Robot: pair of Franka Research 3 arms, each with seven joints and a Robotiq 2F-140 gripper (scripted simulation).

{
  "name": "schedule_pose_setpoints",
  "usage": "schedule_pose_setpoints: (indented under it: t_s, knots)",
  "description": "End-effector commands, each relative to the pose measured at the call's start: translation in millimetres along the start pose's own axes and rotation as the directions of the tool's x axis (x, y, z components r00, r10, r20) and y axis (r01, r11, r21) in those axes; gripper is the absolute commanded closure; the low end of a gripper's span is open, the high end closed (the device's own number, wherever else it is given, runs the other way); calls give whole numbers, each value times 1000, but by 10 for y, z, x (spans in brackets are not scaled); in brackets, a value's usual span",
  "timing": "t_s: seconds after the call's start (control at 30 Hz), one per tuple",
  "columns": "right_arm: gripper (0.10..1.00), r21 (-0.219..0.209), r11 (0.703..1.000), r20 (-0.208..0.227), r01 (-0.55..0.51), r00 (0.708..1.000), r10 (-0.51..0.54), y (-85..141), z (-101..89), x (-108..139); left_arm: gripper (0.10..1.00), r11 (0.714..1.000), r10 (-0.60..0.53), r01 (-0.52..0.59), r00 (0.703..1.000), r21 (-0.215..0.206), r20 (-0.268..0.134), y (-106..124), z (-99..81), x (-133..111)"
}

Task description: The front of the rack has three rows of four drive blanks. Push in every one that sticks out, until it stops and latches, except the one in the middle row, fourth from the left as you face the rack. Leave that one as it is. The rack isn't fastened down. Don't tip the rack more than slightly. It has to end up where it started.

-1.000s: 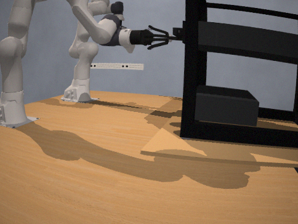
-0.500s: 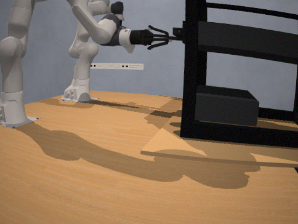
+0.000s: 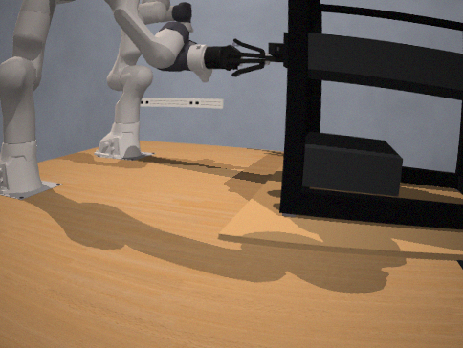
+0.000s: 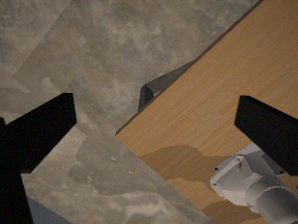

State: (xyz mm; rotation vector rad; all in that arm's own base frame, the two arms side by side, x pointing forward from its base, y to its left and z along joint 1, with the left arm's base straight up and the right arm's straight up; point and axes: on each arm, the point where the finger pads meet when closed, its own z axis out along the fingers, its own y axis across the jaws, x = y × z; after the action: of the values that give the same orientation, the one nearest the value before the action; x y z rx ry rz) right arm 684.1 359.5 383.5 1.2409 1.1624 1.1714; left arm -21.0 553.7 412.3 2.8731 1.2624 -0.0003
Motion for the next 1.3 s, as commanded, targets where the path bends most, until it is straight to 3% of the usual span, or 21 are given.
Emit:
schedule_pose_setpoints:
  t_s: [0.0,1.27]
  knots:
    - [999,0,1000,-4,7,1000,-7,-2,9,10,98,1000,2,-2,1000,3,-2,-13,-7,-7]
    - [999,0,1000,-4,7,1000,-7,-2,209,11,98,1000,2,-2,1000,3,-2,-13,-7,-7]
